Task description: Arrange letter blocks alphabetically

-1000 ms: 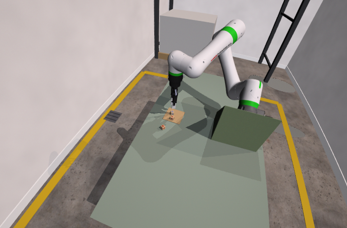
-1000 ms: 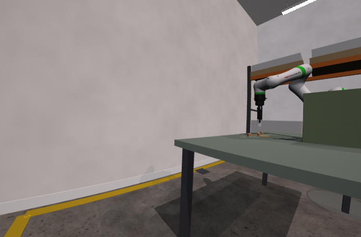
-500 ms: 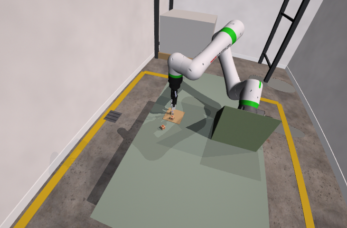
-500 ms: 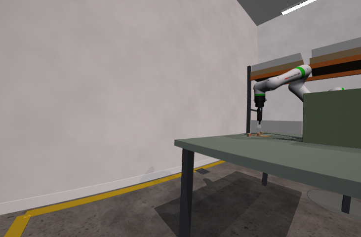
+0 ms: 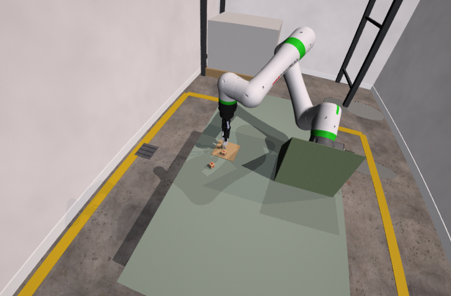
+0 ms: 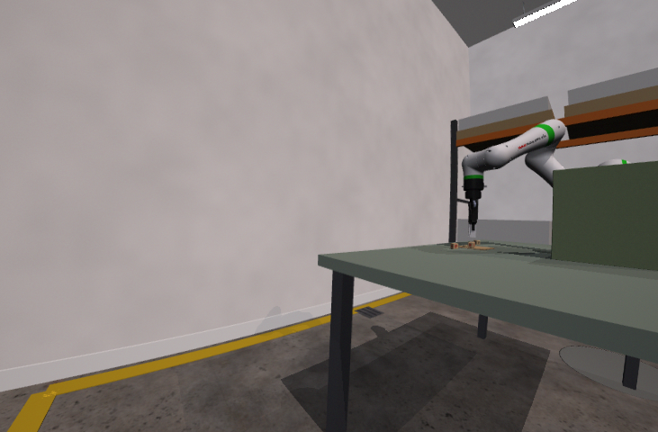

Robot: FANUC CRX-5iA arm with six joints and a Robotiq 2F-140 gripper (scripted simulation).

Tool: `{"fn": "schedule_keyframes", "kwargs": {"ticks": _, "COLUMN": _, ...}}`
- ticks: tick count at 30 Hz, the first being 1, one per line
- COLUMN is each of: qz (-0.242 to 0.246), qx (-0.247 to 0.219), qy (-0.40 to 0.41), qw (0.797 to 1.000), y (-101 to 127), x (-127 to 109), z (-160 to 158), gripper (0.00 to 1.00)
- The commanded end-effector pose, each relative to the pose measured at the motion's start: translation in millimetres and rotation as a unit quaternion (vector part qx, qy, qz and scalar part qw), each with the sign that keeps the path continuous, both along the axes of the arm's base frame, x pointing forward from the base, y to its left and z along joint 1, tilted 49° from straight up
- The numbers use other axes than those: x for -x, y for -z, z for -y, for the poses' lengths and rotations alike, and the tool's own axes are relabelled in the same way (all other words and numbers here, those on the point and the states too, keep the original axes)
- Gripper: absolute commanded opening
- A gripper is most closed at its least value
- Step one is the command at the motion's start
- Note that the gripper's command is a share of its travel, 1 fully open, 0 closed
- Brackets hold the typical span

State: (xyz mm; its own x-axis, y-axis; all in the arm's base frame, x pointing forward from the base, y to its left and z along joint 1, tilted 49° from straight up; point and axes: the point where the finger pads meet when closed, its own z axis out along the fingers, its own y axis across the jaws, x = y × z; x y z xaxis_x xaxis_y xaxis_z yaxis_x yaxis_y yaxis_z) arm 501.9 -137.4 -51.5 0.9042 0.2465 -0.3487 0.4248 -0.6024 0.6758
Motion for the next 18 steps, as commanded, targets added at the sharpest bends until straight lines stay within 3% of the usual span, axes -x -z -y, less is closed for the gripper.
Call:
{"fn": "schedule_keyframes", "kwargs": {"ticks": 1, "qz": 0.0, "qx": 0.0, "qy": 0.0, "qw": 1.0, "y": 3.5, "x": -0.1, "z": 4.0, "gripper": 0.25}}
{"fn": "schedule_keyframes", "kwargs": {"ticks": 18, "qz": 0.0, "qx": 0.0, "qy": 0.0, "qw": 1.0, "y": 9.3, "x": 0.2, "z": 10.9, "gripper": 0.25}}
